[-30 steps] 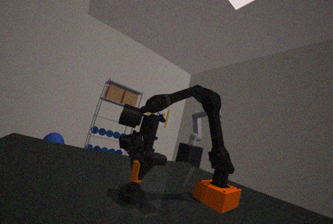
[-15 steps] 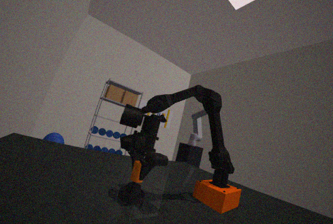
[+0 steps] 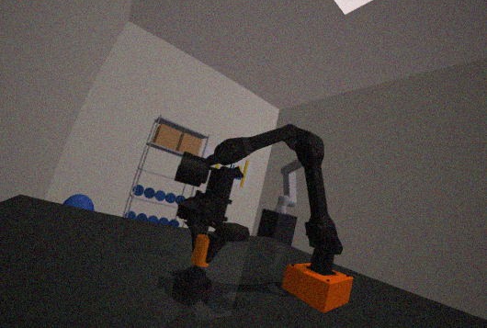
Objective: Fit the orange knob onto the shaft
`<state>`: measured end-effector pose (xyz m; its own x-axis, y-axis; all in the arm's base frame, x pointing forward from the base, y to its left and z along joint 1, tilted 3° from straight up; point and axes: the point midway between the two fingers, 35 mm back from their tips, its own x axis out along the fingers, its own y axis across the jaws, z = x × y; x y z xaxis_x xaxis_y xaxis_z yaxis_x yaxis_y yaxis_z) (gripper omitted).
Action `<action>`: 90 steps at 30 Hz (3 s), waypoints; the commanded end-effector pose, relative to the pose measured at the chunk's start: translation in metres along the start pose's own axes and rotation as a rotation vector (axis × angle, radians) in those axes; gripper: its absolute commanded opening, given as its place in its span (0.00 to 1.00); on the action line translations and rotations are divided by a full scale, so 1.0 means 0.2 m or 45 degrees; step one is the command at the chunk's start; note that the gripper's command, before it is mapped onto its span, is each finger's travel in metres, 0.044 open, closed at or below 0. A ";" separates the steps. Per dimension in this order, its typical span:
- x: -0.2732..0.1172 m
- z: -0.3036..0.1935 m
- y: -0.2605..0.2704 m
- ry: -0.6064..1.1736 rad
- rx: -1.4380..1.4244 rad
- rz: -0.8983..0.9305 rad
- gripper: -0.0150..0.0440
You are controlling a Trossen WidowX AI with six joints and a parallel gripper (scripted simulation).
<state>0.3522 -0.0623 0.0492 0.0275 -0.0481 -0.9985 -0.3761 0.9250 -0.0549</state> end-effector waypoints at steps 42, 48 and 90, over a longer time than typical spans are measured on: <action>-0.01 0.00 0.00 -0.004 -0.143 -0.005 0.25; -0.01 0.01 -0.01 -0.004 -0.301 -0.005 0.25; 0.01 0.01 -0.02 -0.004 -0.301 -0.006 0.25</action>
<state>0.3543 -0.0630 0.0474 0.0282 -0.0483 -0.9984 -0.5832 0.8104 -0.0557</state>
